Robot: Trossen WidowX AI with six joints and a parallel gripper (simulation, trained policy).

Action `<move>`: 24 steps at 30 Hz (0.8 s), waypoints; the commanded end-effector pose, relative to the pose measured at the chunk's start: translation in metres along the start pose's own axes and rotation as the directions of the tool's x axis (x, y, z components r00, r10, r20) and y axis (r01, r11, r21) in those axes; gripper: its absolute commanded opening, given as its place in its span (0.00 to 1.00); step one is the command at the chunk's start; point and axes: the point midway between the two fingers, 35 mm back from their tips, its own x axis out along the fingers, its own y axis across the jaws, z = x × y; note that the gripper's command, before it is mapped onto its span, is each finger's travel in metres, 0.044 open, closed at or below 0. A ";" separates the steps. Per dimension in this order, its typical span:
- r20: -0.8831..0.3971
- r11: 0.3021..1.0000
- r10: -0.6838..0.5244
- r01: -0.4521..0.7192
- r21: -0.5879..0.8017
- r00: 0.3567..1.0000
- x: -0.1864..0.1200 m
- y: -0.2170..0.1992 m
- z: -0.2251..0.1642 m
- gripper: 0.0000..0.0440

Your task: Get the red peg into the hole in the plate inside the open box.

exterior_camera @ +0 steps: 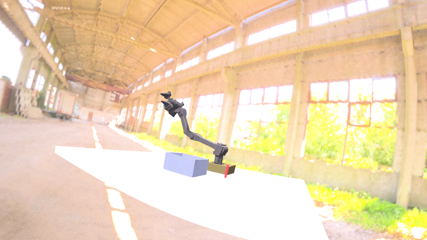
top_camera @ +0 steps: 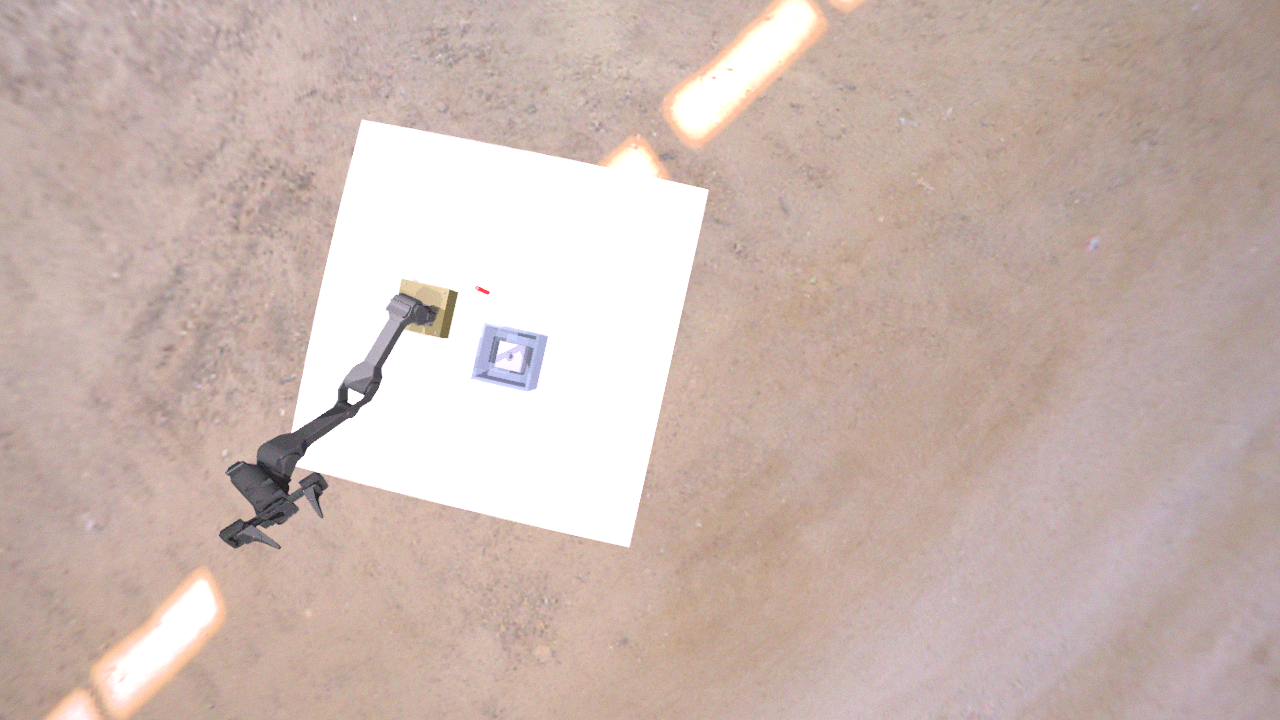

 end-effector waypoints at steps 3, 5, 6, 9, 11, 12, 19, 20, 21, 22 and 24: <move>-0.007 0.995 0.075 -0.075 -0.064 0.997 -0.012 0.018 -0.026 1.00; -0.021 0.986 0.123 -0.124 -0.110 0.992 -0.021 0.030 -0.047 1.00; -0.029 0.980 0.145 -0.148 -0.134 0.989 -0.025 0.035 -0.058 1.00; -0.063 0.955 0.205 -0.213 -0.206 0.977 -0.037 0.048 -0.093 1.00; -0.091 0.934 0.238 -0.254 -0.253 0.967 -0.046 0.054 -0.119 1.00; -0.107 0.922 0.253 -0.273 -0.276 0.962 -0.050 0.057 -0.132 1.00; -0.238 0.816 0.316 -0.391 -0.425 0.918 -0.079 0.059 -0.230 1.00; -0.259 0.799 0.319 -0.406 -0.444 0.912 -0.083 0.057 -0.245 1.00; -0.280 0.781 0.320 -0.420 -0.463 0.905 -0.086 0.054 -0.259 1.00; -0.301 0.762 0.320 -0.432 -0.481 0.899 -0.090 0.051 -0.274 1.00; -0.343 0.725 0.312 -0.455 -0.517 0.886 -0.097 0.042 -0.303 1.00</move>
